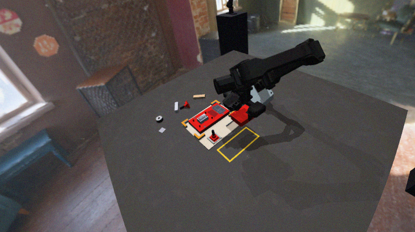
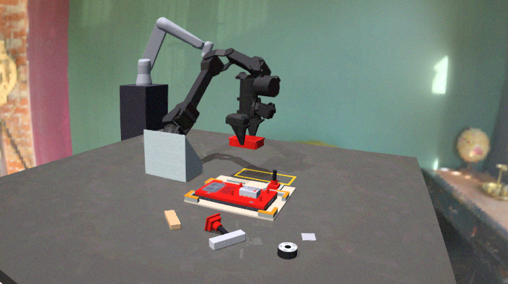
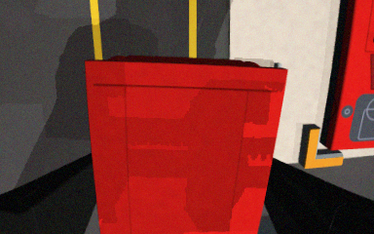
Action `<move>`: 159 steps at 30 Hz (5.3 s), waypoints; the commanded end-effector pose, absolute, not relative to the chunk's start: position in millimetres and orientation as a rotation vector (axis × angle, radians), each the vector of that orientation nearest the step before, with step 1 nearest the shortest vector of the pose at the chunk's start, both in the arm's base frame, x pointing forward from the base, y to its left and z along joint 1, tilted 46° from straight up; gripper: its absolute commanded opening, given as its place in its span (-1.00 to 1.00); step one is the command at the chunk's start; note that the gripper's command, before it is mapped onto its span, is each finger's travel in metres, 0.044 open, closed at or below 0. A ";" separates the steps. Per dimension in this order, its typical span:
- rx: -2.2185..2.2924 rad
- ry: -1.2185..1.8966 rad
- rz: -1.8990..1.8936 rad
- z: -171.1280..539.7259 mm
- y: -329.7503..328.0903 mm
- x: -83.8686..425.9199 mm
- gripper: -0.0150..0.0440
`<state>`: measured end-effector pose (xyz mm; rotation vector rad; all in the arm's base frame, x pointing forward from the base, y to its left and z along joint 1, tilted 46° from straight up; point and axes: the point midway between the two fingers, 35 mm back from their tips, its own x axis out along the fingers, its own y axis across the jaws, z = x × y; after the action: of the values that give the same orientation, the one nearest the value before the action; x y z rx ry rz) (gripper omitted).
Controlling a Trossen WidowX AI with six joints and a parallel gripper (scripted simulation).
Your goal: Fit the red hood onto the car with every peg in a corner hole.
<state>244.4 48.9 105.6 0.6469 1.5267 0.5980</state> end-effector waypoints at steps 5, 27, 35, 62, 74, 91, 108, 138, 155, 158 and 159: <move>0.630 1.519 0.602 93.1 31.4 268.4 -0.49; 0.612 1.511 0.614 46.8 -16.5 314.0 -0.49; 0.607 1.508 0.620 25.4 -34.9 325.7 -0.49; 0.597 1.497 0.642 -36.9 -77.7 344.6 -0.49; 0.599 1.497 0.643 -72.4 -45.7 340.1 -0.49; 0.599 1.497 0.643 -73.1 -45.1 341.2 -0.49; 0.599 1.496 0.643 -73.7 -44.6 341.2 -0.49; 0.599 1.496 0.644 -82.2 -35.7 341.4 -0.49; 0.596 1.496 0.643 -77.1 -41.3 342.0 -0.49; 0.595 1.495 0.643 -76.1 -42.3 342.1 -0.49; 0.595 1.495 0.643 -76.1 -42.3 342.1 -0.49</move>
<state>341.2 -40.6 -77.6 0.6044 1.4976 0.6407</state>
